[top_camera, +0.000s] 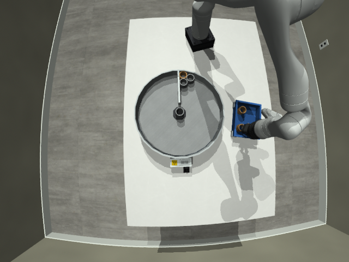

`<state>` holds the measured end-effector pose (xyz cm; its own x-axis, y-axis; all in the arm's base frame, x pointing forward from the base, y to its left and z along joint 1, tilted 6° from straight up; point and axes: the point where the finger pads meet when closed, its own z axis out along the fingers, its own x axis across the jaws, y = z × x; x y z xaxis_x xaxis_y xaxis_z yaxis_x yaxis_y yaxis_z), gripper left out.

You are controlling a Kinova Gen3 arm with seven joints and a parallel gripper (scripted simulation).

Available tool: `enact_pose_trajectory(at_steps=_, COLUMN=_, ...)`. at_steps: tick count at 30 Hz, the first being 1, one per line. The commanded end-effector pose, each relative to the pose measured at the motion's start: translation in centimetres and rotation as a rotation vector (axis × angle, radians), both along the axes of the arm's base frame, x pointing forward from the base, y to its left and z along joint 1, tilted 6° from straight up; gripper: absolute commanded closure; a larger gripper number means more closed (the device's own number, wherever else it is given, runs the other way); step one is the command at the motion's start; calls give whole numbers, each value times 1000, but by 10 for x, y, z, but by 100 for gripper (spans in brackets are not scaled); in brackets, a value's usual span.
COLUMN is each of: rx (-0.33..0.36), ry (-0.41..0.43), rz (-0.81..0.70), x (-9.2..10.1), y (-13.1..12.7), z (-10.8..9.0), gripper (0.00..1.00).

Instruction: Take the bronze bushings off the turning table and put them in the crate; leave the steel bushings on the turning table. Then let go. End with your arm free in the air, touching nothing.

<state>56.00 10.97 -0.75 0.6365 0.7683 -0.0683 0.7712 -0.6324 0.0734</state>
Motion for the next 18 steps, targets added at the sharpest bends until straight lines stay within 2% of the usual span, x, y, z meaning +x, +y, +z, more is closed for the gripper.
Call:
enact_pose_trajectory(at_steps=1, rx=1, ry=-3, rz=0, x=1, y=0, z=2, gripper=53)
enact_pose_trajectory(at_steps=6, rx=1, ry=-3, rz=0, x=1, y=0, z=2, gripper=53)
enact_pose_trajectory(at_steps=11, rx=1, ry=-3, rz=0, x=0, y=6, z=59, gripper=53)
enact_pose_trajectory(at_steps=18, rx=1, ry=-3, rz=0, x=0, y=6, z=59, gripper=53)
